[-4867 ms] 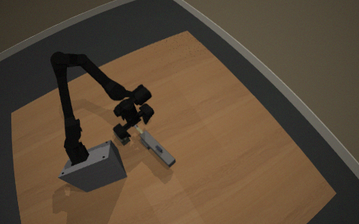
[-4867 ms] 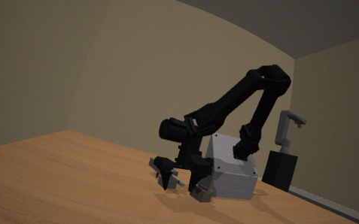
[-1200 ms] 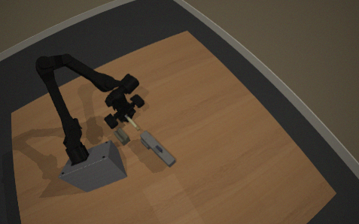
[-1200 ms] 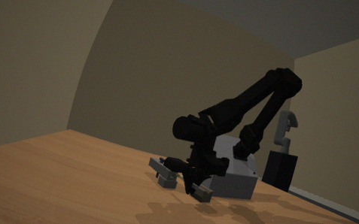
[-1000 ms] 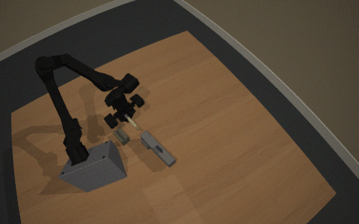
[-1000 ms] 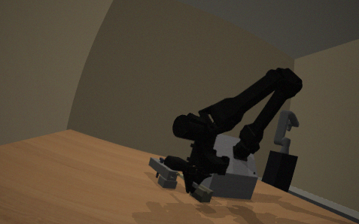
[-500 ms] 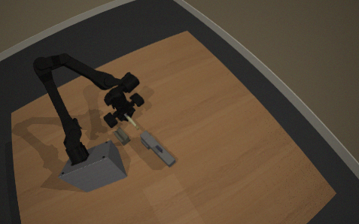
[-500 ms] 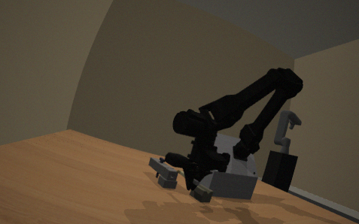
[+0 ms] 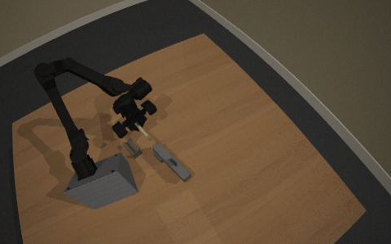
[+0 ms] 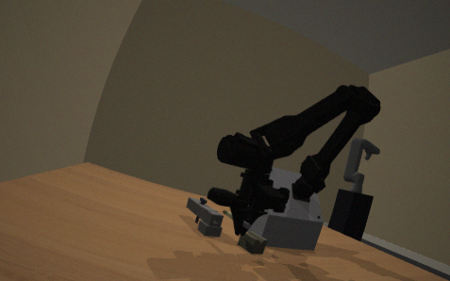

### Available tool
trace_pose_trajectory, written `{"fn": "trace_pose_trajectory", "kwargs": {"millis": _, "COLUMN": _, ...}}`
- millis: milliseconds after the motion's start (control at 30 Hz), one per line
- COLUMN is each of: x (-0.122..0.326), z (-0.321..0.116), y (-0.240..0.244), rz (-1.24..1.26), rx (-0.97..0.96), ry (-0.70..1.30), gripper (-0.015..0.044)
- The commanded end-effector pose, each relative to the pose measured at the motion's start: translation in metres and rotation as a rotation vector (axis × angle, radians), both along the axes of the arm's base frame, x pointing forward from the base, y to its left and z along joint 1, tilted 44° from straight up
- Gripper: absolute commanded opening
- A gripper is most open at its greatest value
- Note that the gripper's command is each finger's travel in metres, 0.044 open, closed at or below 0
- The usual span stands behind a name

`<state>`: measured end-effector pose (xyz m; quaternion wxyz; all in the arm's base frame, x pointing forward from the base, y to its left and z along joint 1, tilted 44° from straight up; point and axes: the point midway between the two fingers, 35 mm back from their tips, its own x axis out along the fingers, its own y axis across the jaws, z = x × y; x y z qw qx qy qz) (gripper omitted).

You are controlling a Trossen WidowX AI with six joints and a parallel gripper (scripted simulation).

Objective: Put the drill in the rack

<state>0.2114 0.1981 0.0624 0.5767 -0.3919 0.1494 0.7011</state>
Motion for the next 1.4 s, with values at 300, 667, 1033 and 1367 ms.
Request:
{"fn": "trace_pose_trajectory", "kwargs": {"millis": 300, "x": 0.0, "z": 0.007, "y": -0.004, "rz": 0.003, "rx": 0.003, "ry": -0.002, "gripper": 0.0}}
{"fn": "trace_pose_trajectory", "kwargs": {"millis": 667, "x": -0.015, "z": 0.005, "y": -0.007, "rz": 0.003, "rx": 0.003, "ry": -0.002, "gripper": 0.0}}
{"fn": "trace_pose_trajectory", "kwargs": {"millis": 1033, "x": -0.035, "z": 0.003, "y": -0.008, "rz": 0.003, "rx": 0.003, "ry": 0.0, "gripper": 0.0}}
{"fn": "trace_pose_trajectory", "kwargs": {"millis": 1367, "x": -0.054, "z": 0.002, "y": -0.01, "rz": 0.003, "rx": 0.003, "ry": 0.001, "gripper": 0.0}}
